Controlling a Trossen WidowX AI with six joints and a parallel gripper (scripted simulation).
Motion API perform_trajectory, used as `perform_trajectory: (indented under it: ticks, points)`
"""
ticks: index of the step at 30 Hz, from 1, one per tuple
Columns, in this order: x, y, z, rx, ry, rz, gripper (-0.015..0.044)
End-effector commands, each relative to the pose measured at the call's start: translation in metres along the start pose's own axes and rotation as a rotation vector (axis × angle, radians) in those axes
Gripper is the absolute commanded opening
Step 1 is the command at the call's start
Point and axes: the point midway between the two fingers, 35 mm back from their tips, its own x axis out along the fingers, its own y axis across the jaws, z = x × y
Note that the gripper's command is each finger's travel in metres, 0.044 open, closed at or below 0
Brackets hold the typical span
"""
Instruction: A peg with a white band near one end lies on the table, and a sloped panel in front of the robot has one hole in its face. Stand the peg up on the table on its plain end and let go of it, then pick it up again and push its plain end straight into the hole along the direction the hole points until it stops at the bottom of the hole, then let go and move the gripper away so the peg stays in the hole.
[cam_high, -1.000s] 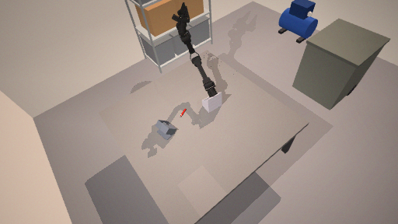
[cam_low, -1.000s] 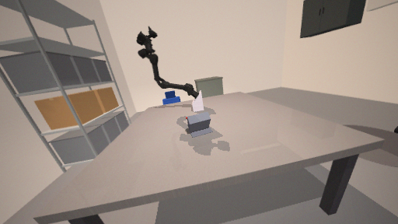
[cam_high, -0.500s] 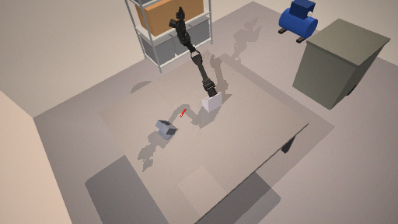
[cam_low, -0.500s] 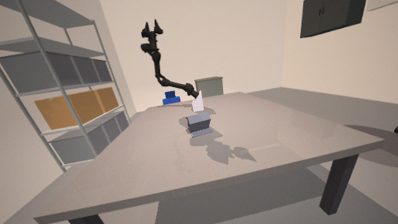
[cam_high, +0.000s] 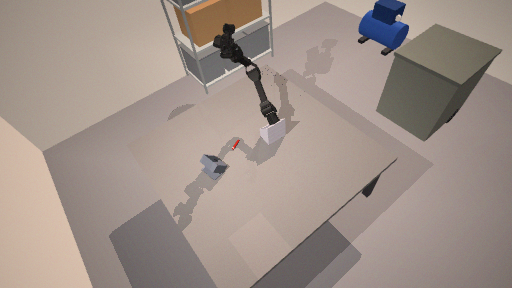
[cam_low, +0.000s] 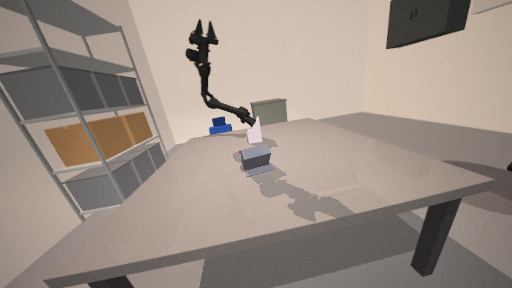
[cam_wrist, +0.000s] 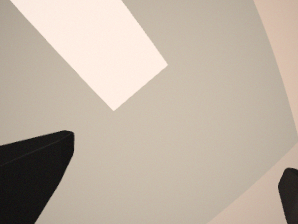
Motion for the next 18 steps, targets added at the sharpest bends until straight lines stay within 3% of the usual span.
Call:
perform_trajectory:
  ticks: [1, 18]
  points:
    - [0.003, -0.034, 0.006, -0.048, -0.028, -0.104, 0.0440]
    - [-0.018, -0.181, 0.037, -0.256, -0.099, -0.589, 0.0440]
